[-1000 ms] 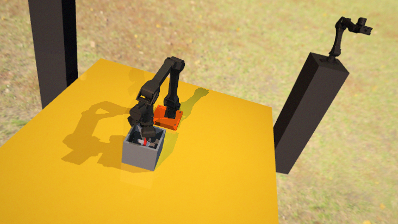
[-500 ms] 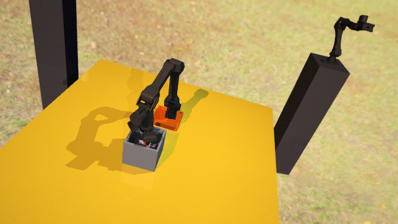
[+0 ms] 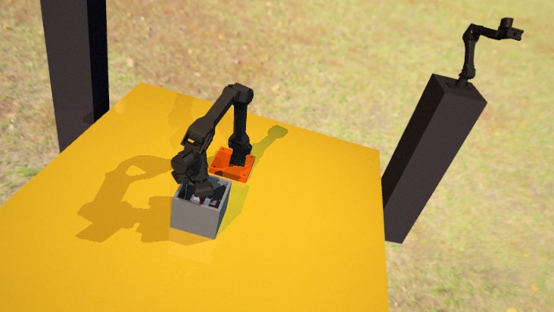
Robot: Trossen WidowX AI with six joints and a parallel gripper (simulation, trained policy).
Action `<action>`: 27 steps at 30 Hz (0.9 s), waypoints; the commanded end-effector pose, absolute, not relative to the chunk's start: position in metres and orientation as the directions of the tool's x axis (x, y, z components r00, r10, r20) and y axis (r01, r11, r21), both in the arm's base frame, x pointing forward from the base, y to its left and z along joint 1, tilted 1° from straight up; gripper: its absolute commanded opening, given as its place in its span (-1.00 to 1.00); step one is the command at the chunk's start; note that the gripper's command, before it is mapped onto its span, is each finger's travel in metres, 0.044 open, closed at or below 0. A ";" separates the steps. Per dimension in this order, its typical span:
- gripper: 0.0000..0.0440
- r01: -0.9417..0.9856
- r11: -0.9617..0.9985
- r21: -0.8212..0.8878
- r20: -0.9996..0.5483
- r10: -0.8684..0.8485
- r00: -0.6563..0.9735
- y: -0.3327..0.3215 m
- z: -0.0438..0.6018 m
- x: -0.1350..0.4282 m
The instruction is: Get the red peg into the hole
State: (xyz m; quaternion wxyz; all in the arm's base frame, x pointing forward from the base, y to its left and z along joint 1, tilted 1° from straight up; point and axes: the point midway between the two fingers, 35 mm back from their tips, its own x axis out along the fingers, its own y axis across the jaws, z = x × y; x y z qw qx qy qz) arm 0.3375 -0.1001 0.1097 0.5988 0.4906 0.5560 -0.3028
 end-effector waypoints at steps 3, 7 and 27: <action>-0.39 0.897 0.337 0.286 -0.951 0.217 0.222 -0.103 0.114 0.345; -0.40 0.886 0.336 0.320 -0.939 0.237 0.250 -0.105 0.122 0.351; -0.41 0.800 0.361 0.478 -0.868 0.330 0.370 -0.117 0.147 0.379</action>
